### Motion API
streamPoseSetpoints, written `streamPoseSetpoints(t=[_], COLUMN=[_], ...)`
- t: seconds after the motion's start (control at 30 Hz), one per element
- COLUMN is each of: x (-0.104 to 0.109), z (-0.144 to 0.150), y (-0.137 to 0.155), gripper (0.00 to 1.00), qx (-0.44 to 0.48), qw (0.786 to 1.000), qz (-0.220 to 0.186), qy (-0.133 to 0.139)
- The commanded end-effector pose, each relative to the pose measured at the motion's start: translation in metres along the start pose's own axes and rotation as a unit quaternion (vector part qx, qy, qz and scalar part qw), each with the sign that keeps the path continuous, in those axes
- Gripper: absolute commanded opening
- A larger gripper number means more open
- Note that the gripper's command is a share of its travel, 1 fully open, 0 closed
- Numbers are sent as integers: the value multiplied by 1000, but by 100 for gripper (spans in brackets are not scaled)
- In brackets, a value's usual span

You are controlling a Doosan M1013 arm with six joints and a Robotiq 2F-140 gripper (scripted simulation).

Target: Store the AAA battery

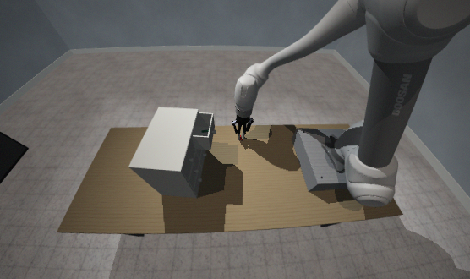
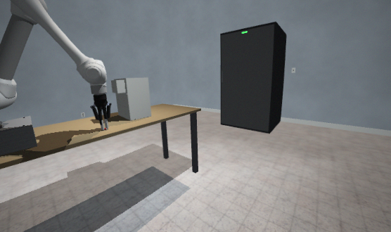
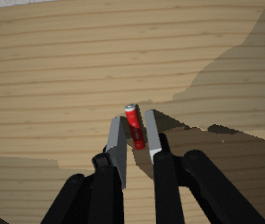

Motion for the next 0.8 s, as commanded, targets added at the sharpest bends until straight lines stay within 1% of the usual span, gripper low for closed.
streamPoseSetpoints(t=[0.0, 0.73, 0.77], x=[-4, -4, -4], z=[0, 0, 0], y=[0, 0, 0], gripper=[15, 15, 3], qx=[0, 0, 0], qw=[1000, 1000, 1000], qz=[0, 0, 0], qy=[0, 0, 0])
Point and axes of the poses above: the point where the finger pads meet when closed, its own x axis back along the fingers, its own z axis across the jaws, y = z × x, the point moved 2 cm from there along x, back along the fingers, and after that the axes turned 2 degrees about -x, right-handed, at the moved point
